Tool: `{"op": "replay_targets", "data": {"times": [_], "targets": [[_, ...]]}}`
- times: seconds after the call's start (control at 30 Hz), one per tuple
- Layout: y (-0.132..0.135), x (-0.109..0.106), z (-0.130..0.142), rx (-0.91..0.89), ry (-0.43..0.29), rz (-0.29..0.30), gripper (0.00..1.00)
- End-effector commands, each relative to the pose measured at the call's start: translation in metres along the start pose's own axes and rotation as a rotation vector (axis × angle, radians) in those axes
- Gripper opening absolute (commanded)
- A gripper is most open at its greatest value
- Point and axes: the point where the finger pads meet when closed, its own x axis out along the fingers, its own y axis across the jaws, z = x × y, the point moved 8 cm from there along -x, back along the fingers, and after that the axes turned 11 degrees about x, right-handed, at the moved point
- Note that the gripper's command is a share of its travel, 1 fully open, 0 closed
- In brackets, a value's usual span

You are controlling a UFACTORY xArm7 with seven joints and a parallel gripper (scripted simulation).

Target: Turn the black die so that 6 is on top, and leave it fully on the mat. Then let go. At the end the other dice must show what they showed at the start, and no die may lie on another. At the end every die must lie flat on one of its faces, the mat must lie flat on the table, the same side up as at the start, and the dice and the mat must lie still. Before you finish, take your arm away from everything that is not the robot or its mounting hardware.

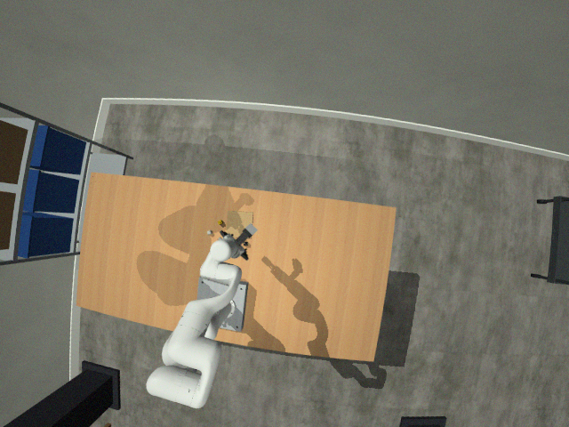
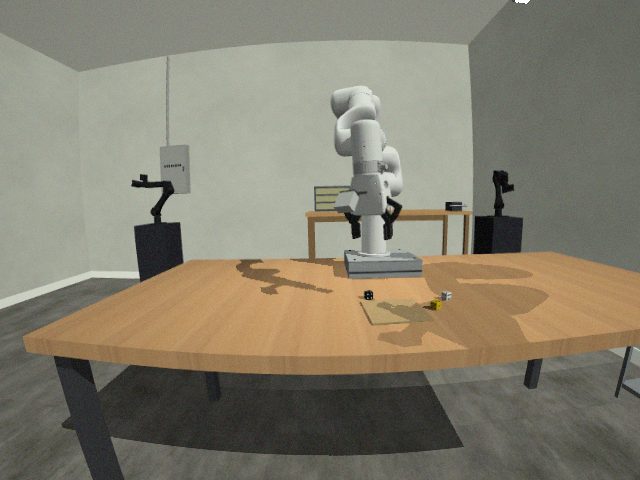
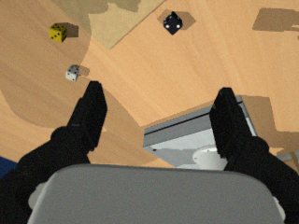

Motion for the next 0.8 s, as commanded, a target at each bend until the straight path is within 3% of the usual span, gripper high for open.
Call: {"op": "replay_targets", "data": {"times": [0.0,0.77], "targets": [[0.008,0.007,-0.019,0.066,0.024,0.01,1.0],[0.017,0.012,-0.032,0.118,0.043,0.021,1.0]]}}
